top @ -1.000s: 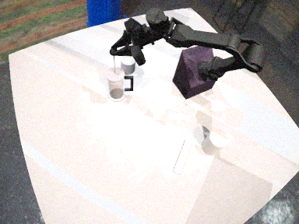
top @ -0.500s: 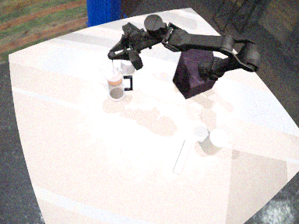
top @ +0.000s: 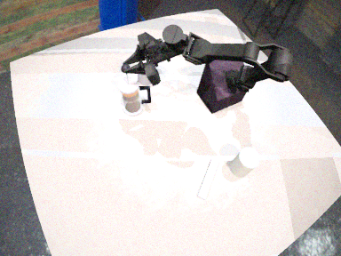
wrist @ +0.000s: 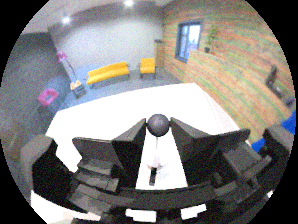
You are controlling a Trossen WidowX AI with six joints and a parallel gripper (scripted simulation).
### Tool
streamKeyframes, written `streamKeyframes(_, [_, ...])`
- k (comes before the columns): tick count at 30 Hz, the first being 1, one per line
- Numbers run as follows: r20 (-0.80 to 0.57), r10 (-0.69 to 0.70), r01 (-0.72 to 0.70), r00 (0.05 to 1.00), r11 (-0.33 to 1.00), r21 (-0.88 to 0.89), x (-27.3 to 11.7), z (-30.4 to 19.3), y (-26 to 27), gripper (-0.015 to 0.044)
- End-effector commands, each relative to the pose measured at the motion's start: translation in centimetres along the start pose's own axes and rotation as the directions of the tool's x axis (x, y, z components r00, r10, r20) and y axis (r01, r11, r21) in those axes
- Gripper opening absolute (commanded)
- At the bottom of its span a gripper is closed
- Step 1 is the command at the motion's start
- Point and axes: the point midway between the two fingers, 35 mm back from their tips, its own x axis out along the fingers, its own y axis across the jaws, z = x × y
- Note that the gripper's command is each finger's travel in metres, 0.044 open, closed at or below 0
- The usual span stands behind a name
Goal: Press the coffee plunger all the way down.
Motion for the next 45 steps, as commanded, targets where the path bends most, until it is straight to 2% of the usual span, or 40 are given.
streamKeyframes(1, [-0.075, 0.000, 0.003, 0.997, 0.999, 0.040, 0.9, -3.5, -0.1, 0.0122])
streamKeyframes(17, [-0.071, 0.004, -0.001, 0.997, 0.999, 0.042, 2.7, -4.6, 0.2, 0.0122])
streamKeyframes(45, [-0.071, 0.006, -0.003, 0.997, 0.999, 0.041, 3.3, -4.1, 0.1, 0.0122])
